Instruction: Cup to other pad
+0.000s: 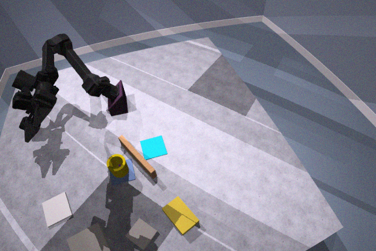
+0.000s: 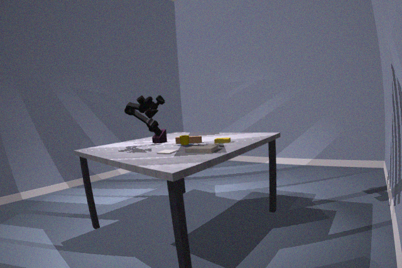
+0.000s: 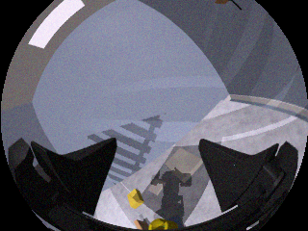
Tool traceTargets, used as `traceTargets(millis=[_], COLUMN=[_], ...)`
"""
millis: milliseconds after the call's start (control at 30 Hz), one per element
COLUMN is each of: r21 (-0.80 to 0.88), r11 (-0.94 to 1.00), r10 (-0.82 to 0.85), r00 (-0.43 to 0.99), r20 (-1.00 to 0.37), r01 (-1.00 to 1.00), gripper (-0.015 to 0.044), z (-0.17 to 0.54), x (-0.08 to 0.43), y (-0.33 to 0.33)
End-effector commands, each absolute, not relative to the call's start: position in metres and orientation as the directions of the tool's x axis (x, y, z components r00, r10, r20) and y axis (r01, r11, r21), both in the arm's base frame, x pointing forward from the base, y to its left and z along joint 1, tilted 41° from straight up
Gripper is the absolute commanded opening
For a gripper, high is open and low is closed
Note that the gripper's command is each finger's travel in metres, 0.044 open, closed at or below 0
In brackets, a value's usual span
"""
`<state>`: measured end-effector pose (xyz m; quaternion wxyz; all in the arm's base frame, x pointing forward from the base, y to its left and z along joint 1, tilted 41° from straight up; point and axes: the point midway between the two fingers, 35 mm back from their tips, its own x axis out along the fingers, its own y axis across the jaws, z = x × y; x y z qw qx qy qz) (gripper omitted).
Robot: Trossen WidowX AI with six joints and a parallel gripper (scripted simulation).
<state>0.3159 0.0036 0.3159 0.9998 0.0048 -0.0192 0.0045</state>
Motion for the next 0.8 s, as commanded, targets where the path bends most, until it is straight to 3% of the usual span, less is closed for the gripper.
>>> traceTargets(millis=[0, 100, 267, 333, 567, 767], r21=[0.022, 0.189, 0.391, 0.399, 0.194, -0.025], r11=[1.0, 0.981, 0.858, 0.787, 0.478, 0.19], r10=[0.007, -0.022, -0.101, -0.144, -0.358, -0.596], r00=[1.0, 0.988, 0.855, 0.769, 0.391, 0.095], r20=[0.026, -0.154, -0.508, -0.623, -0.848, -0.797], r01=[-0.007, 0.051, 0.334, 0.471, 0.857, 0.981], gripper=[0.0374, 0.0295, 0.0167, 0.0167, 0.0167, 0.0167], z=[0.314, 0.281, 0.208, 0.181, 0.103, 0.062], x=[0.318, 0.338, 0.362, 0.365, 0.354, 0.33], y=[0.004, 0.007, 0.015, 0.019, 0.026, 0.03])
